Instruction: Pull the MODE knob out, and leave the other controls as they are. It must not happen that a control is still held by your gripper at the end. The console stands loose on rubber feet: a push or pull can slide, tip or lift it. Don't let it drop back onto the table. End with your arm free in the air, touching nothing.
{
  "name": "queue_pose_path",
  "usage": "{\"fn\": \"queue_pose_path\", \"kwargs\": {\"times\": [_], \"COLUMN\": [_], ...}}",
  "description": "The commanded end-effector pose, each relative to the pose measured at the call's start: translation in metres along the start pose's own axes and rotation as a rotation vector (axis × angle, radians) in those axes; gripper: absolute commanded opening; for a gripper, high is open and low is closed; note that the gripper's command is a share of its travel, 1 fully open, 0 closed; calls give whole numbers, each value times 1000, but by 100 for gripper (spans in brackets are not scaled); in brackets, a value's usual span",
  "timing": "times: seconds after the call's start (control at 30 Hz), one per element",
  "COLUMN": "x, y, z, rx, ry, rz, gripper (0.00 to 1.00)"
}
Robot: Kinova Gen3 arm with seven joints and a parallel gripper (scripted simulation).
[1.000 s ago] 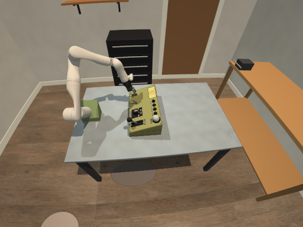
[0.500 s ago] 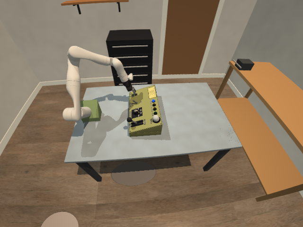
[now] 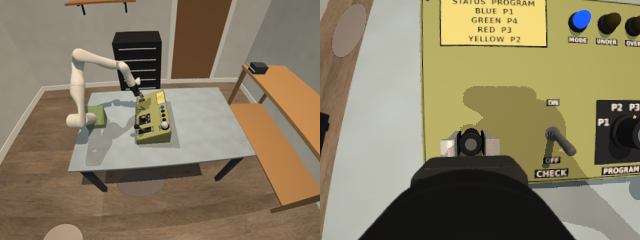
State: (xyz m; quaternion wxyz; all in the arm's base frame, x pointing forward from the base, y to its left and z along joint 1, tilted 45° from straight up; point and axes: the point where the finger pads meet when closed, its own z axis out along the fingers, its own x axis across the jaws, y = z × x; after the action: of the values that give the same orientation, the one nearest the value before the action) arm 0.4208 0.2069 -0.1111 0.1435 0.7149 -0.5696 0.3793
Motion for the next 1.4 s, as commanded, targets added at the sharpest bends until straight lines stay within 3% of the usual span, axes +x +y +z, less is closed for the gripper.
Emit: {"fn": "queue_pose_path", "kwargs": {"times": [0.0, 0.4, 0.43, 1.2, 1.37], "x": [-2, -2, -2, -2, -3], "y": [-1, -1, -1, 0, -1], "z": [-3, -3, -3, -3, -15], "rx": [2, 2, 2, 1, 2], "ry": [-3, -3, -3, -2, -4], "rz": [-3, -3, -3, -2, -3], "gripper": [0, 0, 100, 100, 100]}}
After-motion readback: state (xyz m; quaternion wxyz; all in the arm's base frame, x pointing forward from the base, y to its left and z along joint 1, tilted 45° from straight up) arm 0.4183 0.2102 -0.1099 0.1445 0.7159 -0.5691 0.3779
